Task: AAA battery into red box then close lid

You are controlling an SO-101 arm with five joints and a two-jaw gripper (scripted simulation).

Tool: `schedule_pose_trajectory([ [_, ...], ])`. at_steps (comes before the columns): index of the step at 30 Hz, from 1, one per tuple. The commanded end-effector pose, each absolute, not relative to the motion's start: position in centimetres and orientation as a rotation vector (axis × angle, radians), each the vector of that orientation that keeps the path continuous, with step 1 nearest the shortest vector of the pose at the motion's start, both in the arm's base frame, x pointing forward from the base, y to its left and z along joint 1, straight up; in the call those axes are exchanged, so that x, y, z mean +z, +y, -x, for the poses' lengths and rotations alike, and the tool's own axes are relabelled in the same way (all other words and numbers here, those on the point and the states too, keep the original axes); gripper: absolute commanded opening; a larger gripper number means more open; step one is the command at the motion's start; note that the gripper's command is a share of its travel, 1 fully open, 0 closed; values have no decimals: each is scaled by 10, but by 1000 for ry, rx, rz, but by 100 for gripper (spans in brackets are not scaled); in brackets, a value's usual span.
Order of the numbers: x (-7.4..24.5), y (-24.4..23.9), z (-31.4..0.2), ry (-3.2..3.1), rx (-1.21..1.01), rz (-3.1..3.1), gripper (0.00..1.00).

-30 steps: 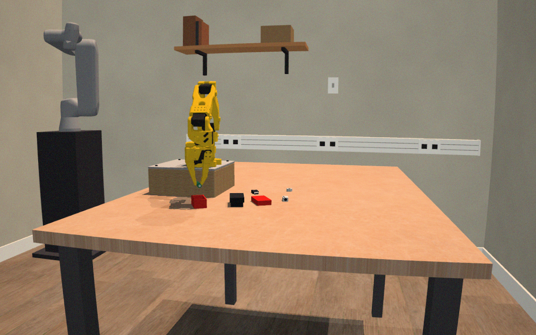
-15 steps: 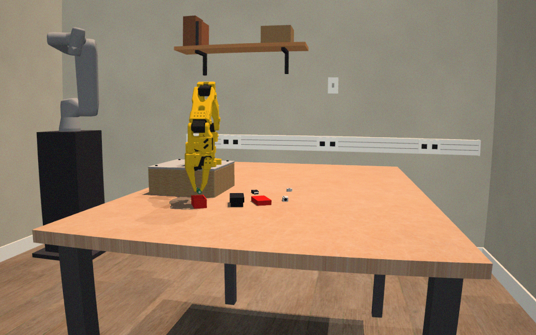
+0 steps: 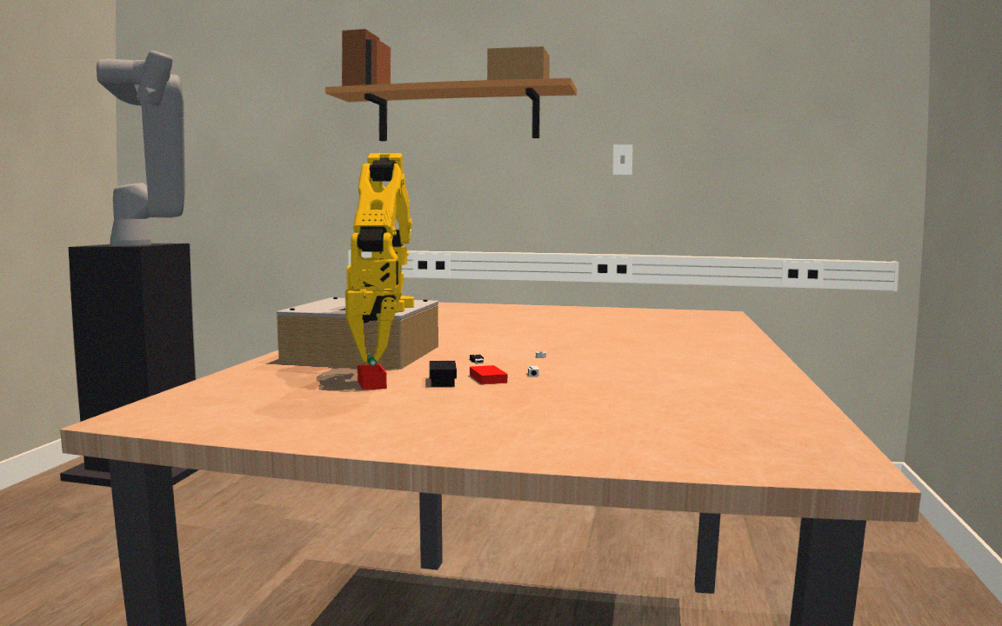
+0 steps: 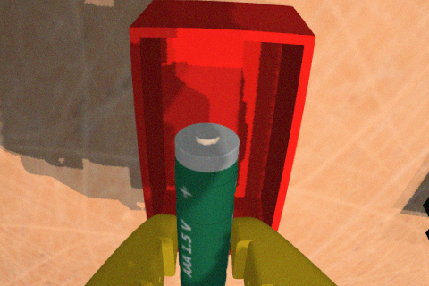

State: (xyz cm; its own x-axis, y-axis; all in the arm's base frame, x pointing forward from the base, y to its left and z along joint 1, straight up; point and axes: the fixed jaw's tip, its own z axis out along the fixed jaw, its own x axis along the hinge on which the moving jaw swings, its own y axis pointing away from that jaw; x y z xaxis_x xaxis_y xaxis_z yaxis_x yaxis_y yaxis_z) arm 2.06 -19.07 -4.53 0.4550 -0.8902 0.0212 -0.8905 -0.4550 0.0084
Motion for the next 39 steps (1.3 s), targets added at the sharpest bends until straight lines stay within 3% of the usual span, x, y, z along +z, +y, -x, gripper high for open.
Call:
schedule_pose_trajectory([
  [1, -50, -185, -22, -1640, 0, -2680, 3],
  [39, -56, -182, -18, -1640, 0, -2680, 3],
])
